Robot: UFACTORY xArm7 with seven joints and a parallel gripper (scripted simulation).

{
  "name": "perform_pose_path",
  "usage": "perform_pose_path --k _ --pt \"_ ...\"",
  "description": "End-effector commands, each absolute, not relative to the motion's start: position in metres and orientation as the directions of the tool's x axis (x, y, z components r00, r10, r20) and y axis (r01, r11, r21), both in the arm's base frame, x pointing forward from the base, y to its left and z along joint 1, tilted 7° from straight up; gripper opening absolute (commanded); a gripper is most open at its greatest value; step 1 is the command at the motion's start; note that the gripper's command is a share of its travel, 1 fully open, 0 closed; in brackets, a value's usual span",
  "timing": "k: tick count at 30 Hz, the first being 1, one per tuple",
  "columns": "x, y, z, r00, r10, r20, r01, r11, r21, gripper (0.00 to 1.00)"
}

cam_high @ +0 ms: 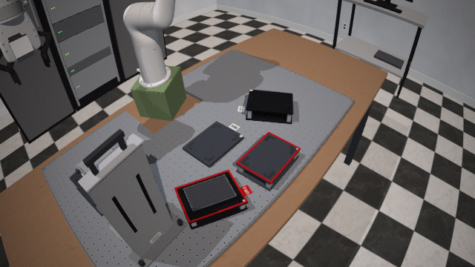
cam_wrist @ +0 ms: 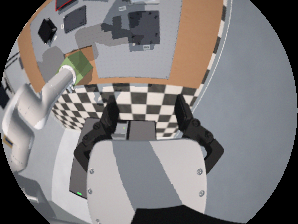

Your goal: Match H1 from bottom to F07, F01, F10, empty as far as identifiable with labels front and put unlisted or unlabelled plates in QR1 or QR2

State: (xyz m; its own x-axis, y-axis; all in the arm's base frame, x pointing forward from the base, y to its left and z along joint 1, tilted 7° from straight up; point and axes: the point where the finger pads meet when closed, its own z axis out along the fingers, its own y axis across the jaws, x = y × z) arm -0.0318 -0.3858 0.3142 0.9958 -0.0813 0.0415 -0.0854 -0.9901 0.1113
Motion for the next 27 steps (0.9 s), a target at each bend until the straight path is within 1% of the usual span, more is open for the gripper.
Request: perform_pose_path --k 1,27 --pt "-0.032 -0.386 0.315 0.996 -0.081 0.042 -0.085 -0.990 0.114 1.00" --pt "-0.031 -0.390 0.284 0.996 -0.081 0.042 -0.085 -0.990 0.114 1.00"
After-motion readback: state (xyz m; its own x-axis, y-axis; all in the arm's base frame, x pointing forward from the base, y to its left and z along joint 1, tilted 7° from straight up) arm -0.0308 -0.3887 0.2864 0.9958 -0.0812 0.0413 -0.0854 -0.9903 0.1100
